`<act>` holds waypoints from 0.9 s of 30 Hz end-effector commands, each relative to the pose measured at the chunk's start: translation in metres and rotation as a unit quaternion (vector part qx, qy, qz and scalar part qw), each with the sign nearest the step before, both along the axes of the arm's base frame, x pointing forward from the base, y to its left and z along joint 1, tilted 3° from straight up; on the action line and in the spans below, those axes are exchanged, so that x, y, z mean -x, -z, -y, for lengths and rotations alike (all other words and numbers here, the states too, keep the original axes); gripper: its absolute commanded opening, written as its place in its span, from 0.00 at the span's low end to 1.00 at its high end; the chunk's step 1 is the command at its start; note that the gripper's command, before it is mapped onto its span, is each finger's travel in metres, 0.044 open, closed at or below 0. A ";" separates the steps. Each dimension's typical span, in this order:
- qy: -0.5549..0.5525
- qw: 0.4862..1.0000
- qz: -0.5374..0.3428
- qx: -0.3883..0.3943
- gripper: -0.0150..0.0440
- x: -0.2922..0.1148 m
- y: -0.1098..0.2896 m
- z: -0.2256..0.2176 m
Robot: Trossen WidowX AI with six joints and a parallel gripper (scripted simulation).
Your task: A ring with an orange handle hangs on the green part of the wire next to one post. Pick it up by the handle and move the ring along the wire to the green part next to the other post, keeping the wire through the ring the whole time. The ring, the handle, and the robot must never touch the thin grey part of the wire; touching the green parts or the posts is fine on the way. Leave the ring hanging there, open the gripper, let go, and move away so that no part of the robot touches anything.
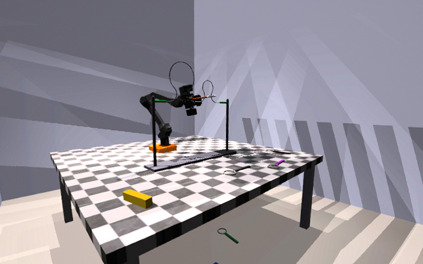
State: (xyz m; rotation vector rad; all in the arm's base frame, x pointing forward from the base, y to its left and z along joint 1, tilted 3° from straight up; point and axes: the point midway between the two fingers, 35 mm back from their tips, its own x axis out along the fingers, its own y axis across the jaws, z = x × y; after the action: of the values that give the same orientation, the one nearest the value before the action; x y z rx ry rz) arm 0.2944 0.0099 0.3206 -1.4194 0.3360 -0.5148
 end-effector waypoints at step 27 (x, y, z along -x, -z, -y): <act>-0.036 0.951 0.029 -0.306 0.00 -0.013 0.091 -0.037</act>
State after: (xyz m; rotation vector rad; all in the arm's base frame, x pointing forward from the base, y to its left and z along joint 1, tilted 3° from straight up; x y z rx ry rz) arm 0.3058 0.0385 0.2402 -0.8815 0.3463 -0.3658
